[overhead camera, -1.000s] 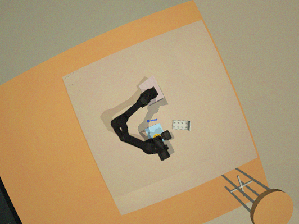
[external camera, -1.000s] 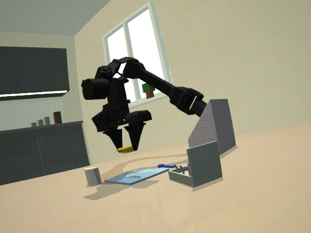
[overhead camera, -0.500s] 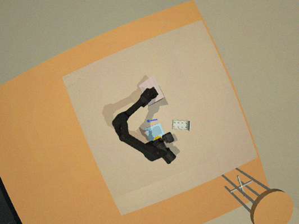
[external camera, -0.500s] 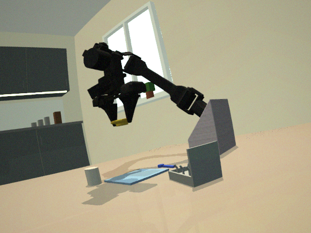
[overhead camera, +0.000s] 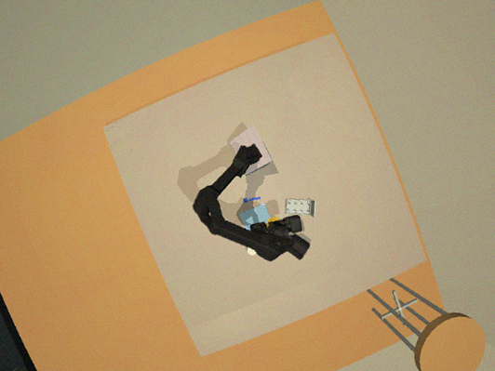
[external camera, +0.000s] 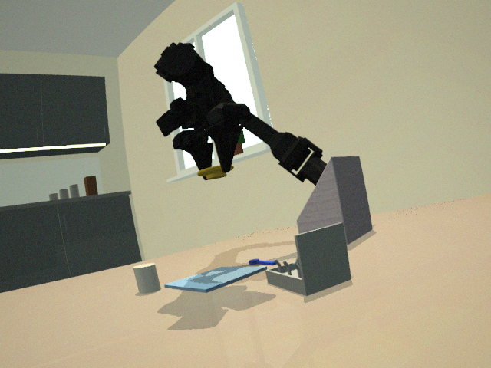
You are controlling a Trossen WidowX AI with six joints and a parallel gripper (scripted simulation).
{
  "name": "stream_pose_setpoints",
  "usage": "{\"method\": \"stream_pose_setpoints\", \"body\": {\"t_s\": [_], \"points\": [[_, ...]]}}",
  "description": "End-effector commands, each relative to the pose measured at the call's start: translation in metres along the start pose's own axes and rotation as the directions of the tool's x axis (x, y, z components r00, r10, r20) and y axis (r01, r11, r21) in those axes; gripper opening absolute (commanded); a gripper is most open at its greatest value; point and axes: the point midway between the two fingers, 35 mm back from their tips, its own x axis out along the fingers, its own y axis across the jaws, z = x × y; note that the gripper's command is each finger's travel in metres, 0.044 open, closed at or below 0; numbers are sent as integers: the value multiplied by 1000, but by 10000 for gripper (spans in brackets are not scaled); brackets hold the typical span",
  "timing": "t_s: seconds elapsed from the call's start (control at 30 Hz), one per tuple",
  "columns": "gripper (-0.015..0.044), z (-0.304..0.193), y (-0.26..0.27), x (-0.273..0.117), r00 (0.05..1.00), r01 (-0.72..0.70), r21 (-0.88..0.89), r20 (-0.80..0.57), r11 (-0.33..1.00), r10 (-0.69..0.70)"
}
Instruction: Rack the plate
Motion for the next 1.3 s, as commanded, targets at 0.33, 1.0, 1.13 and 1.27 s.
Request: {"method": "stream_pose_setpoints", "body": {"t_s": [0.33,1.0,1.13,1.27], "points": [[0,-45,49,4,1000,14,253,-11,967,-12],[0,-60,63,57,943,-232,-36,-254,972,216],[0,-62,67,66,918,-307,-88,-289,948,271],[0,-64,70,75,890,-385,-135,-318,913,328]]}}
